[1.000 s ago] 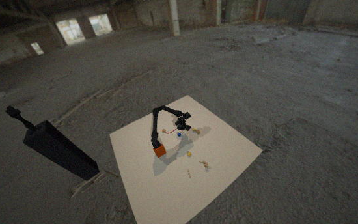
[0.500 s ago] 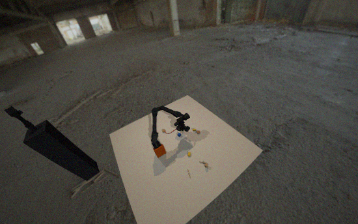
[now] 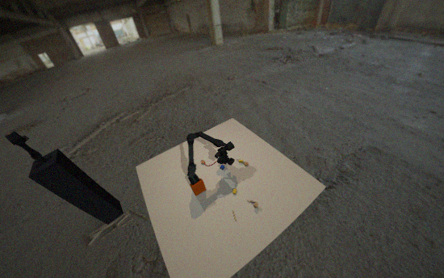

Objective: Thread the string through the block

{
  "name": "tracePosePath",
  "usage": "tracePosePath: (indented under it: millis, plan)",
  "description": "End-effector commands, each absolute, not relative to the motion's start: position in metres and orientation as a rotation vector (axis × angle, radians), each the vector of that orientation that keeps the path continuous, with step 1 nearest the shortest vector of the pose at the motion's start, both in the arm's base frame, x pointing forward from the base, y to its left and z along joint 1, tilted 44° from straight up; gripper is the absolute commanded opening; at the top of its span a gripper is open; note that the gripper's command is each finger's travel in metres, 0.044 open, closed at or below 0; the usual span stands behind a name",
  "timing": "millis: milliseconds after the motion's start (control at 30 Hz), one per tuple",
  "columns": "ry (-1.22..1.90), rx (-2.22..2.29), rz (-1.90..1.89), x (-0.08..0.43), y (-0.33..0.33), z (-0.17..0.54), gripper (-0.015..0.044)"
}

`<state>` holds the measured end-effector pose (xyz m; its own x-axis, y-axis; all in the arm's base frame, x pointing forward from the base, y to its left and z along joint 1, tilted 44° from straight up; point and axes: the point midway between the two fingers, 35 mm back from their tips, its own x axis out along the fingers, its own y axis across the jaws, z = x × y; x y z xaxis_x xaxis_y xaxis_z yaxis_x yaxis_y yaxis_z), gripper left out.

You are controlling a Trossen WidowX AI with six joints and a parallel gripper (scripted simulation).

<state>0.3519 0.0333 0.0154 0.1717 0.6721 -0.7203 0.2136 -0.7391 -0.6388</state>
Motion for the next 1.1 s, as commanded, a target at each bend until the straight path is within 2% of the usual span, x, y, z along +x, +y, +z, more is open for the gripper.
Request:
tracePosePath:
  millis: [0, 467, 633, 767, 933, 1067]
  plan:
    - [-0.843, -2.062, 1.587, 0.344, 0.033, 0.014, 0.0]
    - [-0.842, -2.061, 1.588, 0.328, 0.032, 0.009, 0.0]
    - [-0.836, -2.061, 1.592, 0.333, 0.032, 0.01, 0.0124]
    - [-0.836, -2.061, 1.592, 0.333, 0.03, 0.011, 0.0124]
    - [-0.832, -2.063, 1.597, 0.322, -0.016, 0.059, 0.0124]
    - [-0.833, -2.062, 1.596, 0.319, -0.022, 0.067, 0.0124]
